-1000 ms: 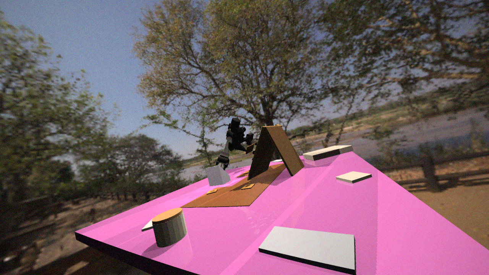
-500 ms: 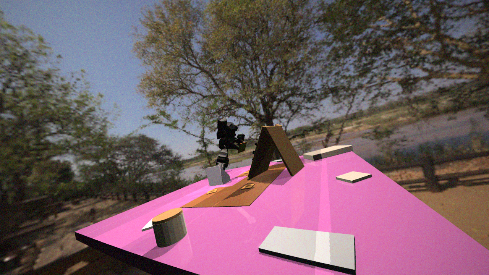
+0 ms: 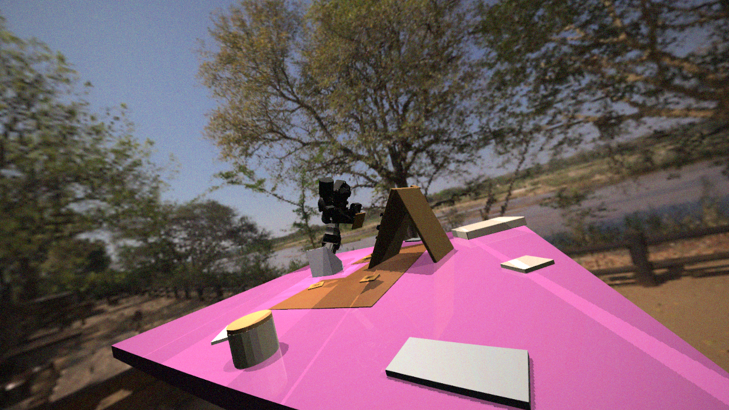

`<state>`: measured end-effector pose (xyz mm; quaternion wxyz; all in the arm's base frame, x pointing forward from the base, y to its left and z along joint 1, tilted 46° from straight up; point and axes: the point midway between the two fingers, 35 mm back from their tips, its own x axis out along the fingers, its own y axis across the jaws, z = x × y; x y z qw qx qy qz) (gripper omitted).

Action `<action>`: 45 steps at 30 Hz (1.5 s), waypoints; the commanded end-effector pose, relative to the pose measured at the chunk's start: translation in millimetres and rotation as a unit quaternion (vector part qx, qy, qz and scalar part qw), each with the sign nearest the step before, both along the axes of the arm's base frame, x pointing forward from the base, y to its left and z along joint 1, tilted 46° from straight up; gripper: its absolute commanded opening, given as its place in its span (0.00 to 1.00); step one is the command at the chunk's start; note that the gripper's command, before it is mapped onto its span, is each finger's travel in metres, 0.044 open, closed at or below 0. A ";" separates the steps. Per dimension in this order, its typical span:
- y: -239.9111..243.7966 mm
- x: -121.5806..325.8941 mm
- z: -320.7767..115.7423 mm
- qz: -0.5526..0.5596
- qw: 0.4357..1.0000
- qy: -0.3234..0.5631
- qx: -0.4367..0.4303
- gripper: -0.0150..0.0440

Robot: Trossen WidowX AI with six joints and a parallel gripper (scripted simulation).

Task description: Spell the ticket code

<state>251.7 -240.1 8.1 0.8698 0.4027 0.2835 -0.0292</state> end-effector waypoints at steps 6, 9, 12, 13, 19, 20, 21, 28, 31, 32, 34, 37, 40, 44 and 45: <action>9.7 24.3 -17.3 0.001 1.000 0.001 0.006 0.25; 9.4 24.2 -16.7 0.001 1.000 0.001 0.006 0.25; 9.5 24.3 -16.9 0.001 1.000 0.001 0.006 0.25; 9.6 24.4 -17.2 0.001 1.000 0.001 0.006 0.25; 10.1 24.5 -15.6 0.001 1.000 0.001 0.006 0.25; 10.3 24.6 -15.1 0.001 1.000 0.001 0.006 0.25; 10.6 24.7 -14.6 0.001 1.000 0.001 0.006 0.25; 12.5 25.5 -11.6 0.001 1.000 0.001 0.006 0.25; 13.4 25.8 -10.4 0.001 1.000 0.001 0.006 0.25; 13.7 25.9 -10.1 0.001 1.000 0.001 0.006 0.25; 14.4 26.2 -9.3 0.001 1.000 0.001 0.006 0.25; 15.5 26.7 -8.0 0.001 1.000 0.001 0.006 0.25; 16.6 27.2 -6.9 0.001 1.000 0.001 0.006 0.25; 18.0 27.8 -5.5 0.001 1.000 0.001 0.007 0.25; 18.3 27.9 -5.1 0.001 1.000 0.001 0.007 0.25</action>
